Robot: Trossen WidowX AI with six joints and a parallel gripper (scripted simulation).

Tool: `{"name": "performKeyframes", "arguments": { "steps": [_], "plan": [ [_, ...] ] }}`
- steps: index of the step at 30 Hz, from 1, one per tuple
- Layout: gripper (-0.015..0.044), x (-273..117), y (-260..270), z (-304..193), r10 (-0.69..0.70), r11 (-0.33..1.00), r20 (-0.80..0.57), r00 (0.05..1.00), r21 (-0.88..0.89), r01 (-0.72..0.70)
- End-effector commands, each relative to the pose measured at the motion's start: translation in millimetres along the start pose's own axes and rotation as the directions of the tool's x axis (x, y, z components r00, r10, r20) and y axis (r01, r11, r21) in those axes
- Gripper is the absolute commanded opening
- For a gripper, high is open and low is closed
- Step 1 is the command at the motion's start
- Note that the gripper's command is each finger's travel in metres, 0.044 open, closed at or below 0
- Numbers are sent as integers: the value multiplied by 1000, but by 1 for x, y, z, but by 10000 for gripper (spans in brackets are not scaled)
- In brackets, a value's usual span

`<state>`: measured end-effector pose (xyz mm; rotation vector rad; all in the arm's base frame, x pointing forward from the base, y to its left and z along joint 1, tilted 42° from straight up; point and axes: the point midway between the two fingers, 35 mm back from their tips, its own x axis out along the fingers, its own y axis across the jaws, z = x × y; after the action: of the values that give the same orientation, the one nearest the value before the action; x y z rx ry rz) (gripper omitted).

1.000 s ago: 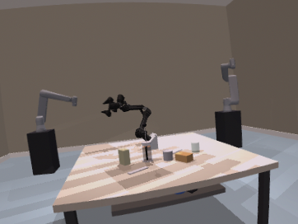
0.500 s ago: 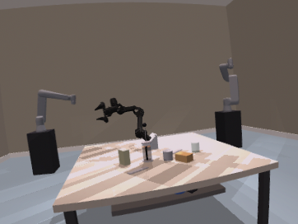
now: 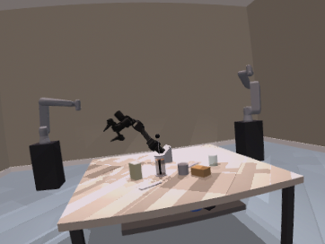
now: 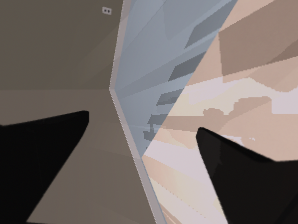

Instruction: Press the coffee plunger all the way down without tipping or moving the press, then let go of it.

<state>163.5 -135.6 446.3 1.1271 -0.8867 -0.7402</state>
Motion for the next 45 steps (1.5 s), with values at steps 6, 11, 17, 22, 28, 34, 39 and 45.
{"name": "performKeyframes", "arguments": {
  "steps": [6, 11, 17, 22, 28, 34, 39, 45],
  "plan": [
    [440, -40, -33, -140, -186, 804, -347, 919, -592, -60],
    [440, -101, -50, -202, -254, 471, -485, 837, -818, -331],
    [440, -191, -63, -246, -265, -67, -611, 746, -760, -646],
    [440, -244, -68, -257, -236, -381, -668, 706, -605, -699],
    [440, -237, -78, -258, -235, -383, -661, 712, -611, -693],
    [440, -218, -116, -256, -232, -382, -662, 712, -611, -693],
    [440, -215, -121, -255, -230, -383, -662, 713, -612, -692],
    [440, -210, -123, -261, -234, -382, -662, 713, -611, -693]
  ]
}}
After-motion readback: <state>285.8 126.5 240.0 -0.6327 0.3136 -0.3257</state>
